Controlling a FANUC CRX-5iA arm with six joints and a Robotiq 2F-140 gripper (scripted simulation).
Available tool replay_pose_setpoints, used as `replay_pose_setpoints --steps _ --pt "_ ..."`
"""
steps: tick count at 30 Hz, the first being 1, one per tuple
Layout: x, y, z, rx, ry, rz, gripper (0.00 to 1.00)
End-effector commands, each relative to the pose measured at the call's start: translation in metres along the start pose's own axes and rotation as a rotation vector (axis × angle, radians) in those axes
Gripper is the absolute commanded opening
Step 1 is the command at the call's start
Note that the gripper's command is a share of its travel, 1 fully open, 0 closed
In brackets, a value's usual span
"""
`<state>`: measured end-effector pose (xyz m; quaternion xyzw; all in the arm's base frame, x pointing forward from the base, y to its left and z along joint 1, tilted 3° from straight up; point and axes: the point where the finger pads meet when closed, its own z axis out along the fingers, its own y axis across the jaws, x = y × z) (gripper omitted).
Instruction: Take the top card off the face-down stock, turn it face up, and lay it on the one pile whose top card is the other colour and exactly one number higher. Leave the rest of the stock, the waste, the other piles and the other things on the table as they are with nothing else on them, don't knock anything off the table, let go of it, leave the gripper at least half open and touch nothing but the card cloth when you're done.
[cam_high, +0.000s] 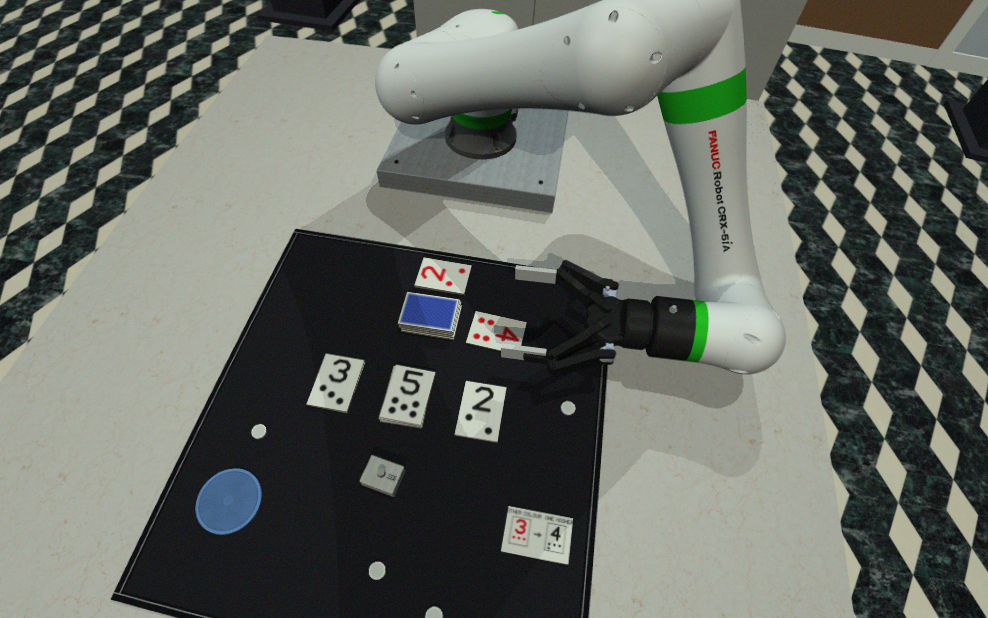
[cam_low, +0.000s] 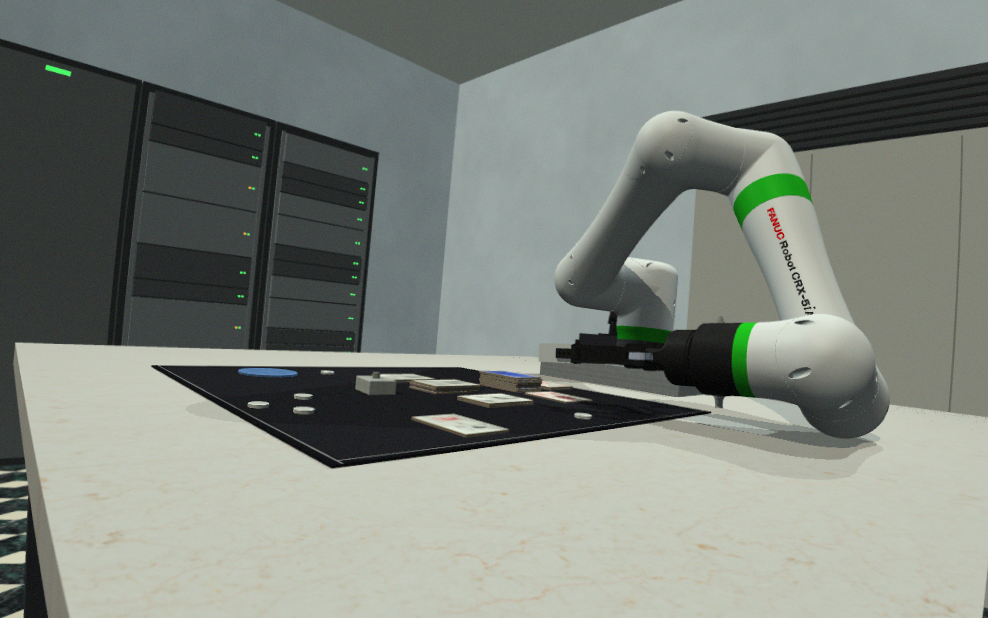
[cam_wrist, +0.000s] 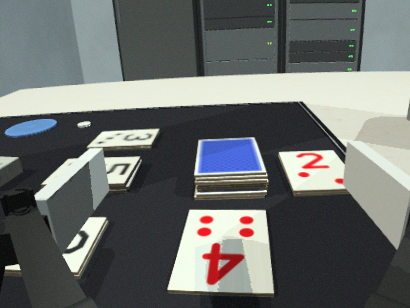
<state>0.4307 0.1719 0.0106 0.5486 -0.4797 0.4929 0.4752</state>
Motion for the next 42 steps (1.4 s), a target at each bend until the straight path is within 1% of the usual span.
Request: replay_pose_setpoints --steps 1,33,37,42 --pt "-0.006 0.003 0.003 0.001 0.018 -0.012 1.00" --pt "-0.005 0.003 0.003 0.001 0.018 -0.012 1.00" --pt "0.000 0.003 0.002 0.001 0.018 -0.012 1.00" --pt "0.015 0.002 0.001 0.001 0.018 -0.012 1.00"
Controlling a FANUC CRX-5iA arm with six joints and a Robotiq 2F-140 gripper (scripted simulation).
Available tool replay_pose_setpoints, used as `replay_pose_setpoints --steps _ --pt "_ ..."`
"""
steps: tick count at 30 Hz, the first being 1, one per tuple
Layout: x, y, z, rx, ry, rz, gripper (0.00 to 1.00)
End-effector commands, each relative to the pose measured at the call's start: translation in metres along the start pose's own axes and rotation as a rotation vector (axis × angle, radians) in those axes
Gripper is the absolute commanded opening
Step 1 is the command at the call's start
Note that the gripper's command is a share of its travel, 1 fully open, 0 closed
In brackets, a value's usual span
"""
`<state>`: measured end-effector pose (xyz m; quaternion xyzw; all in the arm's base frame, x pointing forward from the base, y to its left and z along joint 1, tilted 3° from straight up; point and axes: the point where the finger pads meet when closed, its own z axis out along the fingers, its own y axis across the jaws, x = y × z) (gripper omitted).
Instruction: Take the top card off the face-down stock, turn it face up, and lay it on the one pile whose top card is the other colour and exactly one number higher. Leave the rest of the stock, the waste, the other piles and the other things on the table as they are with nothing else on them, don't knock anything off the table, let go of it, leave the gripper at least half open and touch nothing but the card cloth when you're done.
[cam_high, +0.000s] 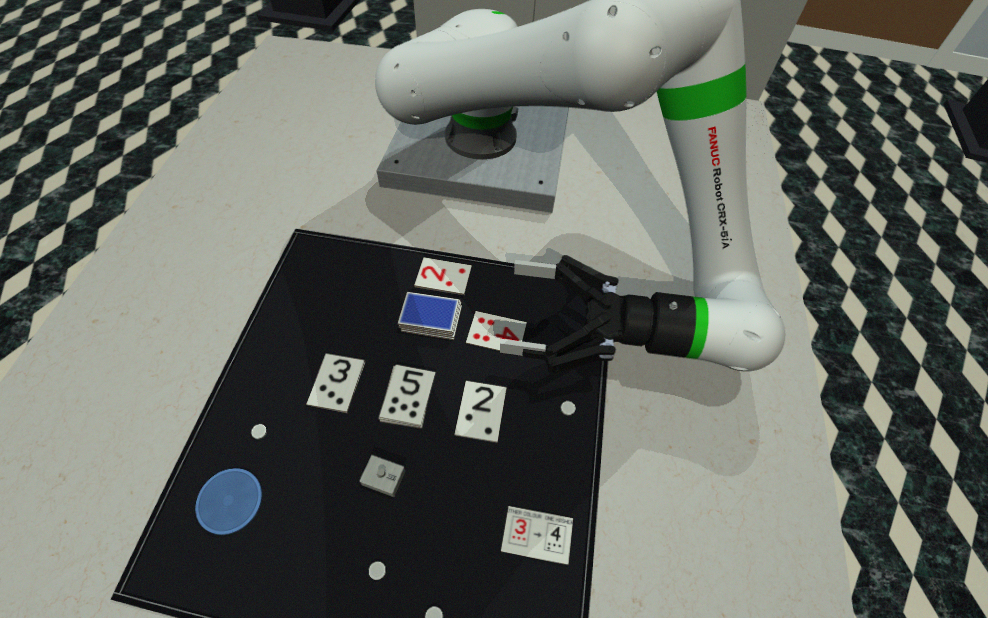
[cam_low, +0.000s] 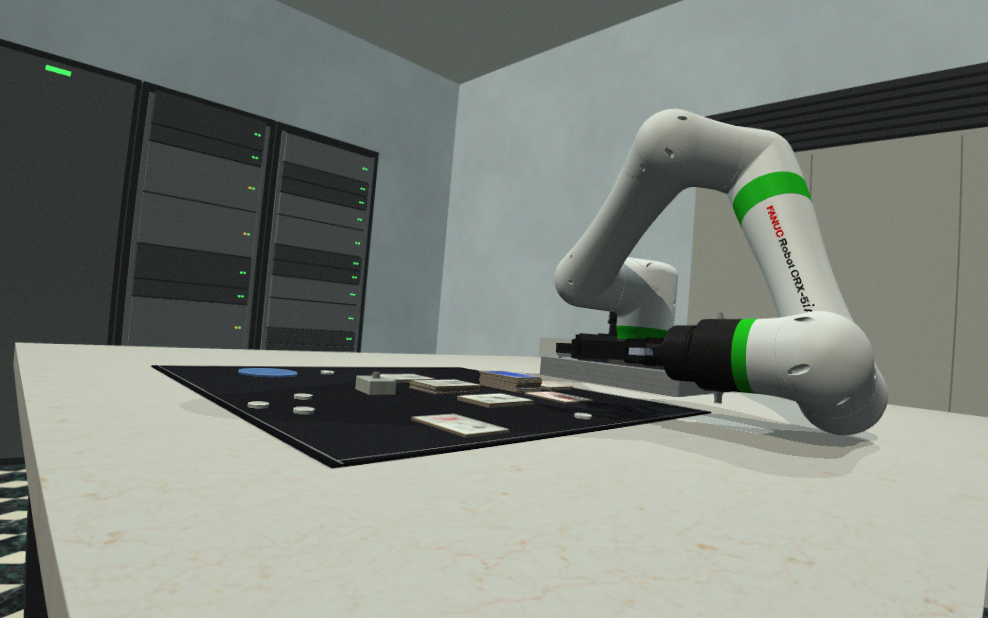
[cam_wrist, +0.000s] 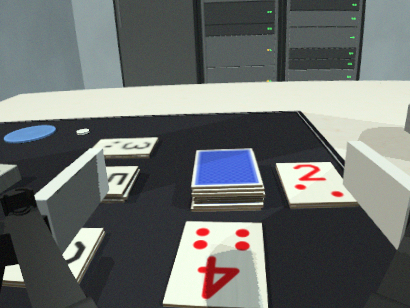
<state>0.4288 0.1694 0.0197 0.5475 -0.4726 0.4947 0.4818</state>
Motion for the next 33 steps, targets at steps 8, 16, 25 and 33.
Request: replay_pose_setpoints --steps 8,16,25,33 --pt "0.033 0.000 -0.002 0.001 0.002 -0.001 1.00" --pt "0.064 0.000 -0.004 0.001 0.002 -0.001 1.00" --pt "0.074 0.000 -0.004 0.001 0.002 -0.001 1.00" --pt "0.074 0.000 -0.004 0.000 -0.011 -0.001 1.00"
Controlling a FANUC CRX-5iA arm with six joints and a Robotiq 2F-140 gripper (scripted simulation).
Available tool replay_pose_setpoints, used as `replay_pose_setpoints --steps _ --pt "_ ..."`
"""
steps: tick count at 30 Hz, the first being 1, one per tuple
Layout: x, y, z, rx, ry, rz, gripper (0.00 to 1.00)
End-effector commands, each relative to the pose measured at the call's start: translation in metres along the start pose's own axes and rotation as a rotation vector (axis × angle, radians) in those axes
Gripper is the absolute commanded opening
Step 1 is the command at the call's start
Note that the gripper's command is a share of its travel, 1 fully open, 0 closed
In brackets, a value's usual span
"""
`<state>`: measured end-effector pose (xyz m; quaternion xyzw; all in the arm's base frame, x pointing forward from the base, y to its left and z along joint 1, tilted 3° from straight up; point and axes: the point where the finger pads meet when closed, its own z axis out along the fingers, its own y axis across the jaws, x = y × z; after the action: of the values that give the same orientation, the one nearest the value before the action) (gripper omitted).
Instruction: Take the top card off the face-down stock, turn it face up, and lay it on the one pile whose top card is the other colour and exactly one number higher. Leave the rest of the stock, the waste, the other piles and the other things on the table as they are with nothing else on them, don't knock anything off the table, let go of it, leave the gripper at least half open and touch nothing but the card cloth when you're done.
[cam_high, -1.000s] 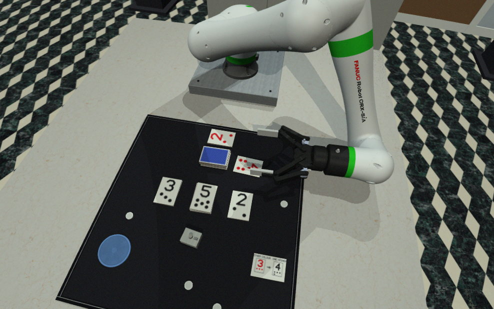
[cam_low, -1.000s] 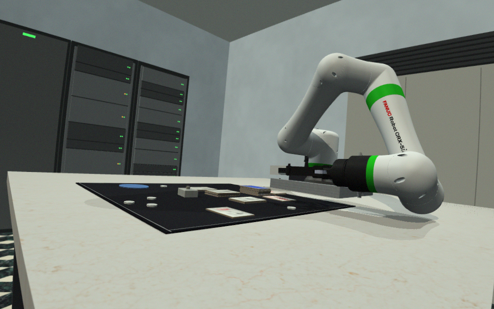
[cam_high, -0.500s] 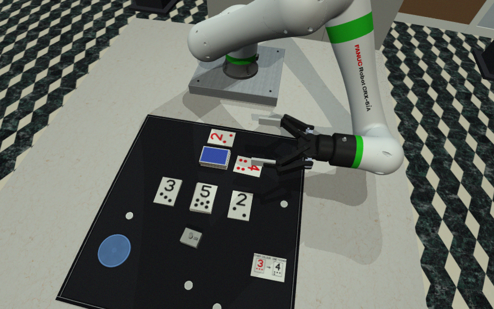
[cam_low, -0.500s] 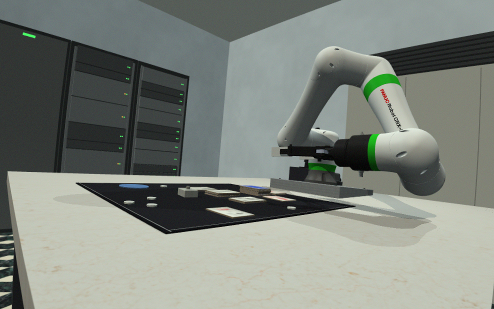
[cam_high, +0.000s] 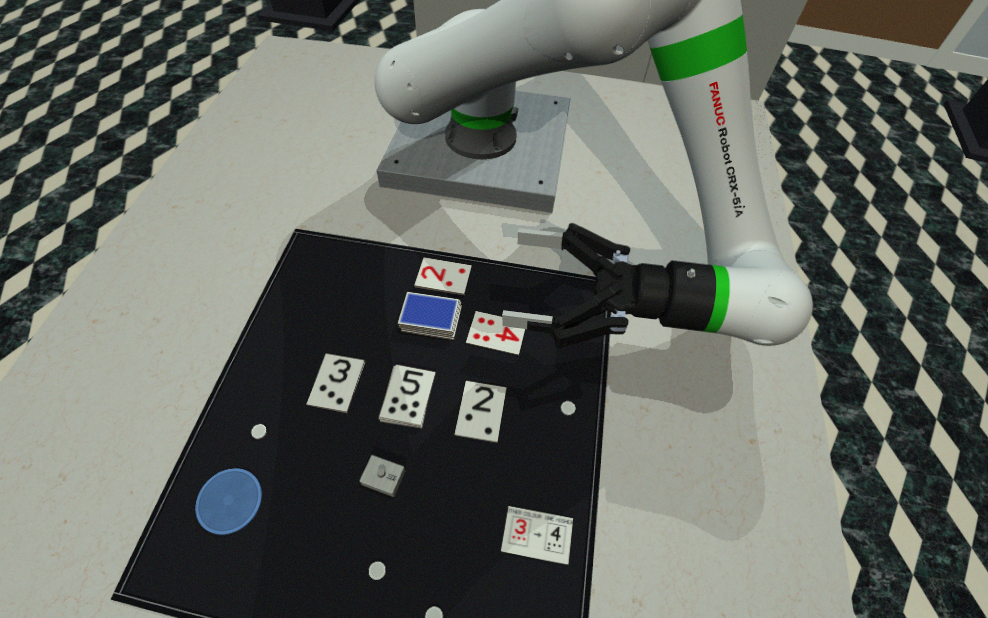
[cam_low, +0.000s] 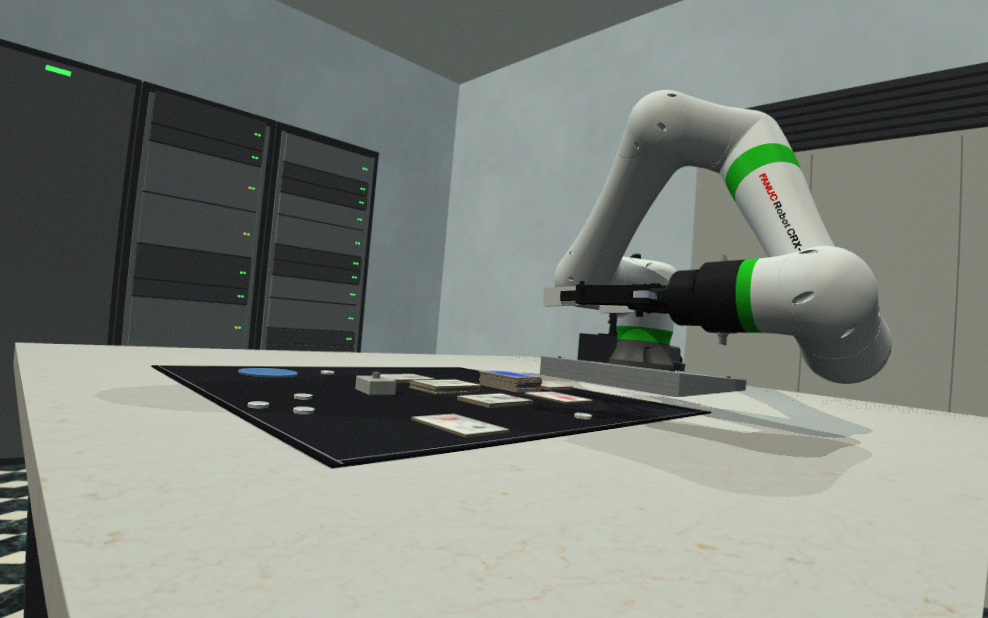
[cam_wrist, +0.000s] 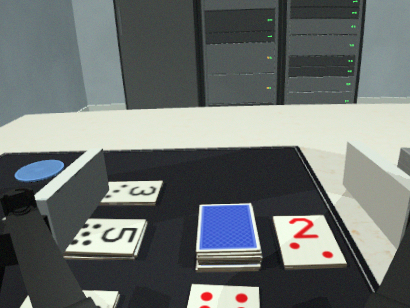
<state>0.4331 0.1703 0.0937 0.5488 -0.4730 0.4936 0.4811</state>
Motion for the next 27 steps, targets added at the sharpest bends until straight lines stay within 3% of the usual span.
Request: replay_pose_setpoints --steps 1,11,17,24,26,27 --pt "0.0004 -0.0001 -0.0001 0.000 -0.014 0.001 1.00" --pt "0.0003 -0.0001 0.0000 0.000 -0.144 0.000 1.00" --pt "0.0003 -0.0001 0.0001 0.000 -0.330 0.000 1.00" --pt "0.0003 -0.0001 -0.0001 0.000 -0.615 0.000 1.00" --pt "0.0003 -0.0001 -0.0001 0.000 -0.615 0.000 1.00" --pt "0.0002 0.0000 0.0000 0.000 -0.660 0.000 1.00"
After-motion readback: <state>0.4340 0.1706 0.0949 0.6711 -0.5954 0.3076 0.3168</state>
